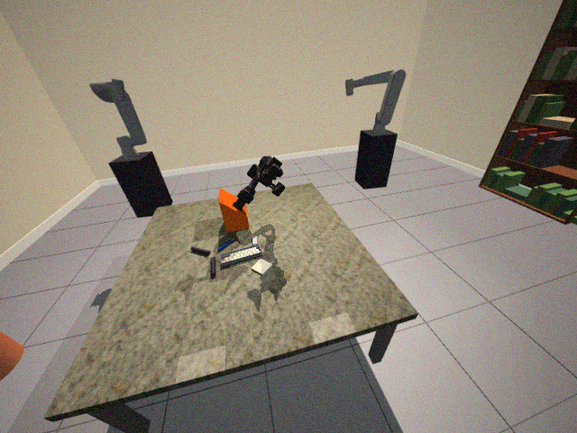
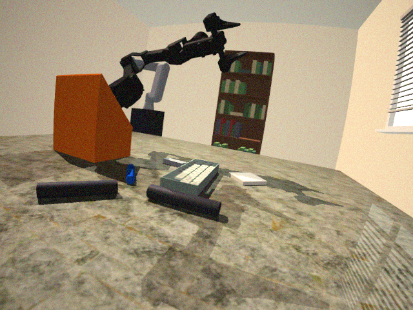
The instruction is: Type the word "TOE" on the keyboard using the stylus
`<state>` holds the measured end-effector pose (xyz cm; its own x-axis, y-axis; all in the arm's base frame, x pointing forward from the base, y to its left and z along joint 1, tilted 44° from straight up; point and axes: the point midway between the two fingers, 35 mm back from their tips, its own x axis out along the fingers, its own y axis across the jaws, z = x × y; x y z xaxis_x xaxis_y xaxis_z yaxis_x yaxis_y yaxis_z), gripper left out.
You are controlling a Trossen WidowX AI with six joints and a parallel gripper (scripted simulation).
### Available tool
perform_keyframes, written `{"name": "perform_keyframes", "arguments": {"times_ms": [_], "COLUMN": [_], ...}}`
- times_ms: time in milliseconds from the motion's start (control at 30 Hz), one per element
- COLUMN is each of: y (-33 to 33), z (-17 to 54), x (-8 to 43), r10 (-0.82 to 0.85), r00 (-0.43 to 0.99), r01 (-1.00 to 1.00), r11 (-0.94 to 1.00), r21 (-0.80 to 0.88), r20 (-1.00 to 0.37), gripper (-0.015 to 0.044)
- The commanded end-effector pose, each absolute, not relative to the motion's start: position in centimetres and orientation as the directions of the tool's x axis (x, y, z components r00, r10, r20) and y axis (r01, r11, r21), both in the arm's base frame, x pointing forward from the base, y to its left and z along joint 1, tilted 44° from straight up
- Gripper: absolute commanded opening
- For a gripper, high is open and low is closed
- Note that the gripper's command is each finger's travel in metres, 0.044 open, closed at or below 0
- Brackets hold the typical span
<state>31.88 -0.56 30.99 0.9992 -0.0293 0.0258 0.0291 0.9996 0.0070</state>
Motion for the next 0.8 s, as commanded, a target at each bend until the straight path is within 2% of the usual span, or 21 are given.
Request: {"name": "perform_keyframes", "arguments": {"times_ms": [0, 133, 267, 400, 533, 633, 767], "y": [-0.5, 1.3, 3.7, 6.2, 8.6, 10.3, 12.3], "z": [30.8, 26.1, 20.1, 14.1, 8.6, 5.1, 1.2], "x": [32.0, 34.5, 36.1, 36.3, 35.1, 33.5, 30.9], "r10": [-0.024, 0.085, 0.216, 0.350, 0.468, 0.546, 0.634], "r00": [1.000, 0.978, 0.880, 0.700, 0.466, 0.273, 0.020], "r01": [0.024, -0.085, -0.213, -0.327, -0.386, -0.385, -0.315], "r11": [1.000, 0.996, 0.976, 0.932, 0.871, 0.817, 0.738], "r21": [0.006, 0.006, 0.056, 0.156, 0.303, 0.430, 0.597], "r20": [0.016, -0.189, -0.422, -0.622, -0.751, -0.792, -0.773], "gripper": [0.0414, 0.0309, 0.0204, 0.0099, 0.0000, 0.0000, 0.0000]}}
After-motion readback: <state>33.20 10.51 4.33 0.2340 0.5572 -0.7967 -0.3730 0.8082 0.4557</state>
